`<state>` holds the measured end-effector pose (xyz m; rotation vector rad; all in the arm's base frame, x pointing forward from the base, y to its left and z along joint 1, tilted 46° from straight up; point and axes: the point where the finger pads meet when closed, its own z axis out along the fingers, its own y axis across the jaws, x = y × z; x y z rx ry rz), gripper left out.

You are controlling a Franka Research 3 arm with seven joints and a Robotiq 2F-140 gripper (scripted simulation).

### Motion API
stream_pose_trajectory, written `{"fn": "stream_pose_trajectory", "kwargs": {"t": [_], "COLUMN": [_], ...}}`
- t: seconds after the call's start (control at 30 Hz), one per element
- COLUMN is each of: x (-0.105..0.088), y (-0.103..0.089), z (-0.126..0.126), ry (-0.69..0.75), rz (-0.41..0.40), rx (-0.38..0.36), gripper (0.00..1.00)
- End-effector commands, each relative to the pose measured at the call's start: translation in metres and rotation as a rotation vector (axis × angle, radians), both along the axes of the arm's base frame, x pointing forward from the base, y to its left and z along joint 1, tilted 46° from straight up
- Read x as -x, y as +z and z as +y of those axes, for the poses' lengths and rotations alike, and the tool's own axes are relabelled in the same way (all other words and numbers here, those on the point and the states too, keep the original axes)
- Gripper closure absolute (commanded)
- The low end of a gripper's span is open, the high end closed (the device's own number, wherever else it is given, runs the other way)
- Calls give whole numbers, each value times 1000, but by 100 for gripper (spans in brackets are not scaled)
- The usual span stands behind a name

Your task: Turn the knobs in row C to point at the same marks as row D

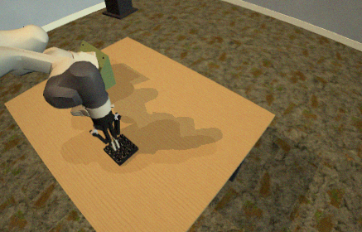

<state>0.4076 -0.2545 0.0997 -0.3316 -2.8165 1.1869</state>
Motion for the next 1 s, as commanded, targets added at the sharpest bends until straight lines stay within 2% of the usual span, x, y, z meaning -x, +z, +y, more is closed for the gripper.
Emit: {"fn": "stream_pose_trajectory", "kwargs": {"t": [0.0, 0.73, 0.97], "x": [1, 0, -1], "y": [-1, -1, 8], "z": [0, 0, 9], "ry": [-4, -4, -4], "rz": [-5, -5, -5], "rx": [2, 2, 2], "gripper": [88, 88, 88]}}
